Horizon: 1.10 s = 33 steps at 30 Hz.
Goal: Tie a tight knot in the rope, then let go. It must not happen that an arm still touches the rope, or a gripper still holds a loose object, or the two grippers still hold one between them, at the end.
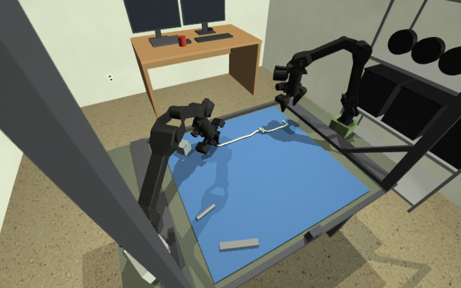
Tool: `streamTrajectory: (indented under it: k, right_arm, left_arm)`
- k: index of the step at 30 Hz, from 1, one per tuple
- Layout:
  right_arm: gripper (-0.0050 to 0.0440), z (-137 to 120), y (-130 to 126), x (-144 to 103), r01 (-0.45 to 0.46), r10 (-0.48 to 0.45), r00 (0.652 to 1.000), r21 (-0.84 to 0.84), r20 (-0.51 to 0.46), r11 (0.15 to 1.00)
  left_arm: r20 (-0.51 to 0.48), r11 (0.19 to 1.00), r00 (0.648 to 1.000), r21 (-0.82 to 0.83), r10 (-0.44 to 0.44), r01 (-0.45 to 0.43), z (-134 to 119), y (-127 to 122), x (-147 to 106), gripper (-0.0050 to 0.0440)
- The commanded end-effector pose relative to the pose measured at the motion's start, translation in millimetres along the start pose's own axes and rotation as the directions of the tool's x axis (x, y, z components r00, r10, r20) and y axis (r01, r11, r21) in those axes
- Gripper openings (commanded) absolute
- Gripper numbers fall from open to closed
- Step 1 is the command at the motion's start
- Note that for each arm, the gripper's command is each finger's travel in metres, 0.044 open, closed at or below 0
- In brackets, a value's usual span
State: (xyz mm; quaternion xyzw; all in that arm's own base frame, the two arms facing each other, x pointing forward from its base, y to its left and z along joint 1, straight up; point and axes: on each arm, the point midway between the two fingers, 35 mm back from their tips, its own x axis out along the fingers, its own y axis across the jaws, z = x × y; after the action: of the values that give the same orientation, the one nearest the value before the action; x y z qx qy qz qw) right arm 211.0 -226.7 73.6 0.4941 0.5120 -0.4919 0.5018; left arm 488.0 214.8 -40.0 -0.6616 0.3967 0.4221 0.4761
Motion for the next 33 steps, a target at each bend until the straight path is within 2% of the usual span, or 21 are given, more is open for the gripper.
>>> streamTrajectory:
  k: [1, 8, 17, 19, 20, 26, 28, 33]
  right_arm:
    - [0.0440, 3, 3, -19, -0.025, 0.025, 0.999, 0.001, 0.032, 1.000]
    - [0.0440, 3, 2, -47, -0.025, 0.025, 0.999, 0.001, 0.032, 1.000]
    - [0.0440, 2, 2, -48, -0.025, 0.025, 0.999, 0.001, 0.032, 1.000]
    - [0.0392, 2, 2, -48, -0.025, 0.025, 0.999, 0.001, 0.032, 1.000]
    - [0.0368, 2, 2, -48, -0.025, 0.025, 0.999, 0.001, 0.032, 1.000]
    - [0.0224, 2, 2, -48, -0.025, 0.025, 0.999, 0.001, 0.032, 1.000]
    - [0.0224, 2, 2, -48, -0.025, 0.025, 0.999, 0.001, 0.032, 1.000]
    - [0.0104, 2, 2, -48, -0.025, 0.025, 0.999, 0.001, 0.032, 1.000]
  left_arm:
    - [0.011, 1.000, 1.000, 0.003, -0.020, 0.020, 0, -7, -10, 0.0030]
    - [0.011, 1.000, 1.000, 0.003, -0.020, 0.020, 0, -7, -10, 0.0030]
    - [0.011, 1.000, 1.000, 0.003, -0.020, 0.020, 0, -7, -10, 0.0030]
    - [0.011, 1.000, 1.000, 0.003, -0.020, 0.020, 0, -7, -10, 0.0078]
    - [0.011, 1.000, 1.000, 0.003, -0.020, 0.020, 0, -7, -10, 0.0085]
    - [0.011, 1.000, 1.000, 0.003, -0.020, 0.020, 0, -7, -10, 0.0085]
    - [0.011, 1.000, 1.000, 0.003, -0.020, 0.020, 0, -7, -10, 0.0085]
    - [0.011, 1.000, 1.000, 0.003, -0.020, 0.020, 0, -7, -10, 0.0085]
